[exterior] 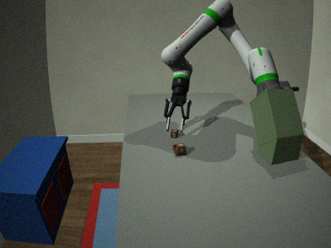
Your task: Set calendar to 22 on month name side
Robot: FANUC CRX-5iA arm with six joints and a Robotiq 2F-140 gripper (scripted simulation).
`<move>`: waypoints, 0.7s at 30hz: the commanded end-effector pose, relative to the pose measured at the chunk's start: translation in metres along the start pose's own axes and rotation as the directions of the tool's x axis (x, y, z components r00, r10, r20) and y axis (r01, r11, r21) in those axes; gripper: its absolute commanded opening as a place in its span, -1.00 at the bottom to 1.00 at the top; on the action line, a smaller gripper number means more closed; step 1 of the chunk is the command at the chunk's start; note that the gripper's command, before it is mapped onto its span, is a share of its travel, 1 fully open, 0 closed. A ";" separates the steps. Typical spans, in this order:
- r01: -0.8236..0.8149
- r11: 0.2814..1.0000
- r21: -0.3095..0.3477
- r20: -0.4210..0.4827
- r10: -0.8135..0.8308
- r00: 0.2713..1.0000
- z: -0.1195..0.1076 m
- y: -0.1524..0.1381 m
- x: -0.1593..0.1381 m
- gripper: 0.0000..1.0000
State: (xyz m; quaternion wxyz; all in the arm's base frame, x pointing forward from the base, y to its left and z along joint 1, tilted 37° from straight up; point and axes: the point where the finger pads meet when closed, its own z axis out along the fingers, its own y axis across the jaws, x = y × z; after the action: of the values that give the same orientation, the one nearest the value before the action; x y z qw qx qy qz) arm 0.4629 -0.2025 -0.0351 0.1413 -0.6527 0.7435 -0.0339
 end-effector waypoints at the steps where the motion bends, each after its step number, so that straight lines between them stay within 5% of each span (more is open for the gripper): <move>1: 0.000 1.000 0.000 0.000 0.000 1.000 -0.009 0.000 -0.009 -0.17; 21: 0.000 1.000 0.000 0.000 0.000 1.000 -0.036 0.000 -0.036 -0.17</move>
State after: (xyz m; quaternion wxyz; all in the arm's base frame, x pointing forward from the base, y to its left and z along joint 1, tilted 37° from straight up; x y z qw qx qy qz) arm 0.4576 -0.1726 0.0046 0.1412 -0.6526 0.7437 -0.0339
